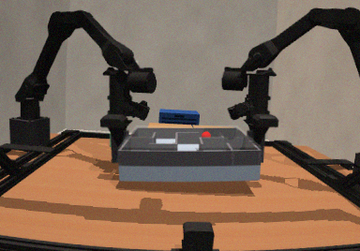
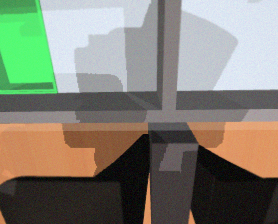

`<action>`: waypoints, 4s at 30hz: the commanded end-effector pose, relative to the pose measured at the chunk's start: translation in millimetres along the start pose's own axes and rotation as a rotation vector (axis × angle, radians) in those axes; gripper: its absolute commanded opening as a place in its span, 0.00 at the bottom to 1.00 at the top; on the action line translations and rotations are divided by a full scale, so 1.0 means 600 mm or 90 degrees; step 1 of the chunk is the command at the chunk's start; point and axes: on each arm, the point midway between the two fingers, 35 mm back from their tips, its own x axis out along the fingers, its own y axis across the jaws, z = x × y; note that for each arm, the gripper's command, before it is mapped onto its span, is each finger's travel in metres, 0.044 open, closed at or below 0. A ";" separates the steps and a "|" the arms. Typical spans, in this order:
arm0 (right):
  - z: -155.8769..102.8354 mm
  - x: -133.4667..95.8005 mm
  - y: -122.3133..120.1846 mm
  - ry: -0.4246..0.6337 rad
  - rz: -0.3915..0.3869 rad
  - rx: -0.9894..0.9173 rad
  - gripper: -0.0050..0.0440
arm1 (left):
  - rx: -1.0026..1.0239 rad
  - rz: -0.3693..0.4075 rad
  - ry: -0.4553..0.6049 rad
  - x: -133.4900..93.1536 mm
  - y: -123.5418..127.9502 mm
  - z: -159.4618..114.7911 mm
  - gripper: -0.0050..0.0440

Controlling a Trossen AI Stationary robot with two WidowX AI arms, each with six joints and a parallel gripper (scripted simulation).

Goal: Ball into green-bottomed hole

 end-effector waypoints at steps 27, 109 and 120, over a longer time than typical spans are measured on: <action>-0.005 0.034 -0.001 -0.057 0.007 0.001 0.14 | 0.000 -0.007 0.058 -0.039 0.001 0.006 0.14; -0.005 0.034 0.000 -0.057 0.005 0.001 0.14 | 0.000 -0.005 0.058 -0.039 0.001 0.006 0.14; 0.000 0.008 0.000 -0.008 -0.003 0.001 0.14 | 0.000 0.003 0.008 -0.014 0.000 0.000 0.14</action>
